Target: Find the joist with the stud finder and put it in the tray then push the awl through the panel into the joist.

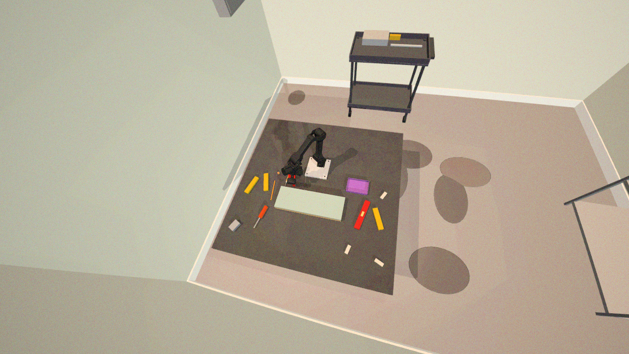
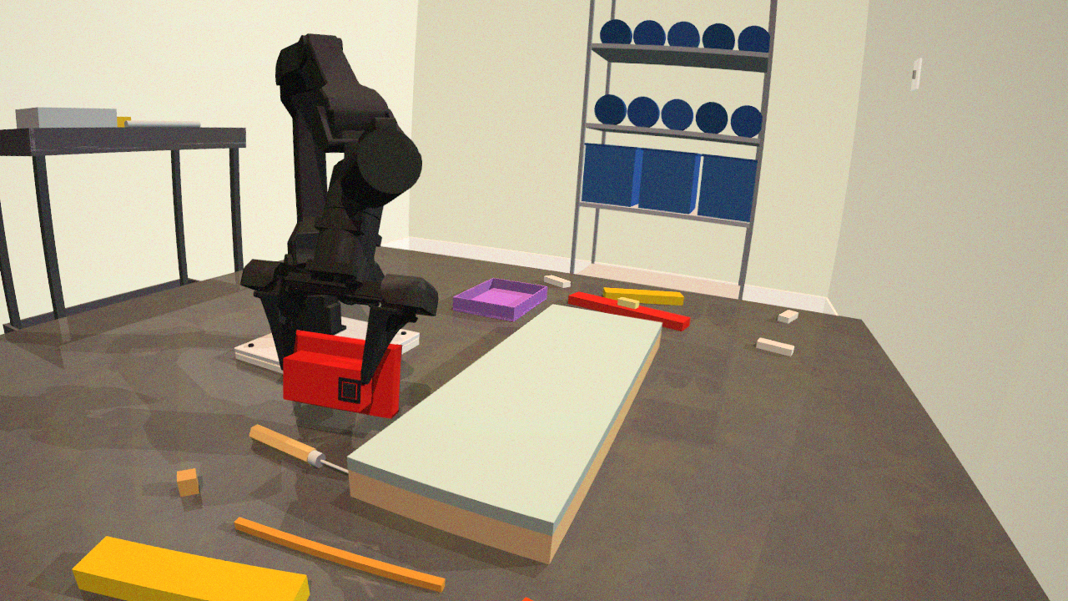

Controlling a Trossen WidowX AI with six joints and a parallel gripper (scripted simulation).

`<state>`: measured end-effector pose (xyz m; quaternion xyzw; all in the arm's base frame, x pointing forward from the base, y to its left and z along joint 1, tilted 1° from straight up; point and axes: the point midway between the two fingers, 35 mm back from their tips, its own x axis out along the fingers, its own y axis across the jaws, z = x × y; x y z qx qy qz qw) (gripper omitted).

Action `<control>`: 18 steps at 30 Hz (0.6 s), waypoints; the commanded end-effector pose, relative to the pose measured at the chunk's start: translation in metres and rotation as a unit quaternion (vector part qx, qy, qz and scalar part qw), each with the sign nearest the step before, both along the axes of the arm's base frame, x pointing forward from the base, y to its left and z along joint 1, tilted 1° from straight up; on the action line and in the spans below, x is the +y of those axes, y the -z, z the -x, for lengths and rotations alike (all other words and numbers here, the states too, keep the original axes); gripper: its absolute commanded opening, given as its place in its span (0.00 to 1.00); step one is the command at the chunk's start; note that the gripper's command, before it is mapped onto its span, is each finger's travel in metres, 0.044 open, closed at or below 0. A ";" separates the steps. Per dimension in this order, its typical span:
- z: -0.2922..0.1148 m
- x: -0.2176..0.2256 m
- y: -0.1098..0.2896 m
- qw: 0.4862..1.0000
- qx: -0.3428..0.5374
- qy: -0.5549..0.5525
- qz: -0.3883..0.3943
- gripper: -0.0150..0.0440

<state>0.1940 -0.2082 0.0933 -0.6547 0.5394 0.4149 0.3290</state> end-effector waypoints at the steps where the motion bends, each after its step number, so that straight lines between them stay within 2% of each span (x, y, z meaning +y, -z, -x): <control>1: 0.000 -0.001 -0.004 1.000 -0.008 0.003 0.019 0.25; 18: 0.001 0.002 -0.003 0.998 -0.019 0.004 0.066 0.25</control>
